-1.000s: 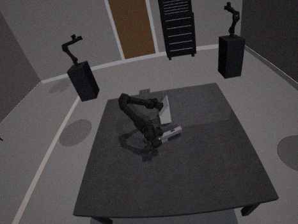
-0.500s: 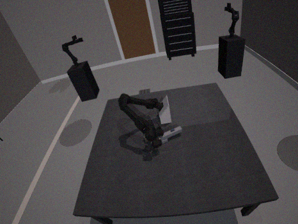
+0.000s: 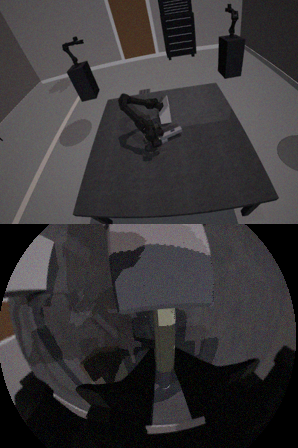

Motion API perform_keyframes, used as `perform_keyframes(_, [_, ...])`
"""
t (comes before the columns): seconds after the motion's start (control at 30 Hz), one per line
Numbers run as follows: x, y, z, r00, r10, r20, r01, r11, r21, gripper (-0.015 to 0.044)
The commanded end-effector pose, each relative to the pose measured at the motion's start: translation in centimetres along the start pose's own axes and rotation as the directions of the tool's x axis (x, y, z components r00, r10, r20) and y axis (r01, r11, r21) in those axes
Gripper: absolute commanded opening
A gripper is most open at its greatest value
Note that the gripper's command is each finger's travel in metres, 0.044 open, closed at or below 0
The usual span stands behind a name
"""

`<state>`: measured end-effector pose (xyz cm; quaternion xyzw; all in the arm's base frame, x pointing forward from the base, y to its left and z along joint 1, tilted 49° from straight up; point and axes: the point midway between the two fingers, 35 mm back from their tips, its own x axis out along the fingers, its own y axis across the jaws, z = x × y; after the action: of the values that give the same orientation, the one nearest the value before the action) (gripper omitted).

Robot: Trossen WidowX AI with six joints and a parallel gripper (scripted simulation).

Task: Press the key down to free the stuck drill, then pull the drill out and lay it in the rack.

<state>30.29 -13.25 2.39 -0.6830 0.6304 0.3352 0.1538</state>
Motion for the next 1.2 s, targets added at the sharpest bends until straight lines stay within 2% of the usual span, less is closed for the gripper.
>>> perform_keyframes(0.0, [0.0, 0.0, 0.0, 1.0, 0.0, 0.0, 0.0, 1.0, 0.0, 0.0033])
perform_keyframes(0.17, [0.0, 0.0, 0.0, 1.0, 0.0, 0.0, 0.0, 1.0, 0.0, 0.0])
perform_keyframes(1.17, [-0.3, 0.1, -1.8, 1.0, 0.003, -0.001, -0.003, 1.0, 0.002, 0.0])
